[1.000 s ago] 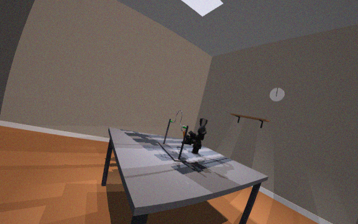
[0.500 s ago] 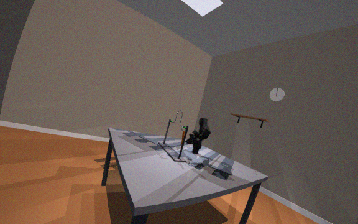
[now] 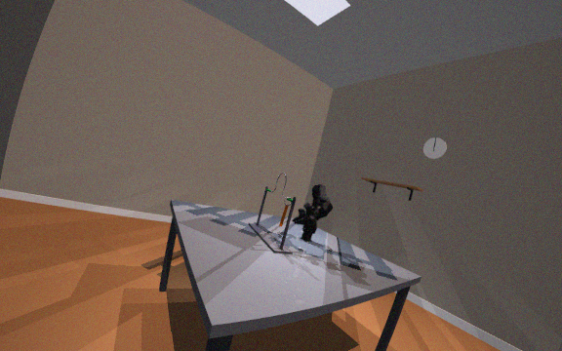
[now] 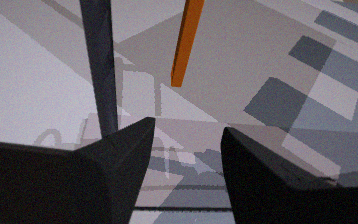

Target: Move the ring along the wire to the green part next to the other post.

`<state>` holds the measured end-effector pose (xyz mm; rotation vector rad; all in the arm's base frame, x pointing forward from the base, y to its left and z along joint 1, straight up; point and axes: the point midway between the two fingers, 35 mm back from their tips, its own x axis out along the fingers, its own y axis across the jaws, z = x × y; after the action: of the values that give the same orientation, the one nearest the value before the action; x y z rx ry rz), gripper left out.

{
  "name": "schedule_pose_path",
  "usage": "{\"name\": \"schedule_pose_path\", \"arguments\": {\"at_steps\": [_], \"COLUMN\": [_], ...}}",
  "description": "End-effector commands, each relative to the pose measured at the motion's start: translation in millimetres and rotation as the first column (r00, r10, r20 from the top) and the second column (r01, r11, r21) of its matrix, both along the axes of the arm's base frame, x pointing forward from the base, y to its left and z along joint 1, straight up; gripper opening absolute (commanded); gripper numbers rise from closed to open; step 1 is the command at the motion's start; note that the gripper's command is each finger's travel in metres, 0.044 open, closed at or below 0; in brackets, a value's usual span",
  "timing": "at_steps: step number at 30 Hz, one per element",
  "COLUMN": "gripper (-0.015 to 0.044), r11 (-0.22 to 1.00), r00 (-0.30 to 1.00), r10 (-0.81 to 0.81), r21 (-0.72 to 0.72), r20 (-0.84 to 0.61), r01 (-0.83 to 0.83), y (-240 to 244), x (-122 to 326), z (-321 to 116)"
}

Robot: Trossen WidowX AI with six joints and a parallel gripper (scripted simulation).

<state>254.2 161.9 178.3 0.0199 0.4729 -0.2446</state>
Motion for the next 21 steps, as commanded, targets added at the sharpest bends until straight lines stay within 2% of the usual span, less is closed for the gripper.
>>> {"name": "schedule_pose_path", "arguments": {"at_steps": [1,9,15,19,21], "gripper": [0.0160,0.0160,0.0317,0.0423,0.0440], "r11": [1.000,1.000,1.000,1.000,1.000], "r00": [1.000,1.000,1.000,1.000,1.000], "r10": [-0.004,-0.004,0.002,0.002,0.002], "r21": [0.003,0.003,-0.001,-0.002,-0.002], "r20": [0.005,0.005,0.003,0.005,0.005], "r01": [0.004,0.004,-0.002,-0.002,-0.002], "y": [-0.4,-0.4,9.2,9.3,9.3], "x": [-0.1,-0.1,-39.1,-40.7,-40.7], "z": [1.1,1.1,21.6,22.8,22.8]}}
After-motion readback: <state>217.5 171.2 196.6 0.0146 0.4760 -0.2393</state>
